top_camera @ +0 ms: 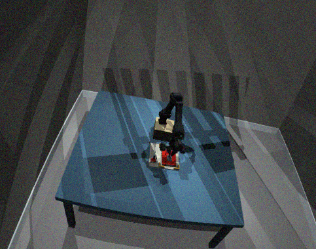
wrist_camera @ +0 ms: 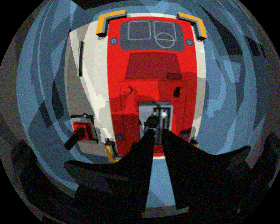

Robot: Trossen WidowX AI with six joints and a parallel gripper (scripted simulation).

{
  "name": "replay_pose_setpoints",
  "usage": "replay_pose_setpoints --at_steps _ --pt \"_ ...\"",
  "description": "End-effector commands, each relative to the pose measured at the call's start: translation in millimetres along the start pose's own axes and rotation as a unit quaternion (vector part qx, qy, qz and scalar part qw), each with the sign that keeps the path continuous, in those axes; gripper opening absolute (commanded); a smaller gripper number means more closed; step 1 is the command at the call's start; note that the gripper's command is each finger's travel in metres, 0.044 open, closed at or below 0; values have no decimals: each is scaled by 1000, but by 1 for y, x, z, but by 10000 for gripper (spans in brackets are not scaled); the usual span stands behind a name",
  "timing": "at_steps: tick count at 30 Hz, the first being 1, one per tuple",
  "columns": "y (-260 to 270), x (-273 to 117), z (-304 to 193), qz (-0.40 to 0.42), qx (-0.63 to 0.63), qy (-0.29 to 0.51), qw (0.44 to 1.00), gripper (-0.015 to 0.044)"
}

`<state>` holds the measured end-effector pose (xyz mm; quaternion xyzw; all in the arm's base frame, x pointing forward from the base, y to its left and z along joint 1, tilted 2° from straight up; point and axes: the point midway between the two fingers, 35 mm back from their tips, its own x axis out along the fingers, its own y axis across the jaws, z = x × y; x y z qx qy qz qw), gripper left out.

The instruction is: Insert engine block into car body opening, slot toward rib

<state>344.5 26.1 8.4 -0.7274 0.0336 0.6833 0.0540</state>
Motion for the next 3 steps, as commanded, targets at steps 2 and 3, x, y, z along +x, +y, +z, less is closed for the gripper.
replay_pose_setpoints --at_steps 2,3 --pt "0 -2 -1 1 2 3 1000 0" --pt "0 -2 -1 1 2 3 1000 0"
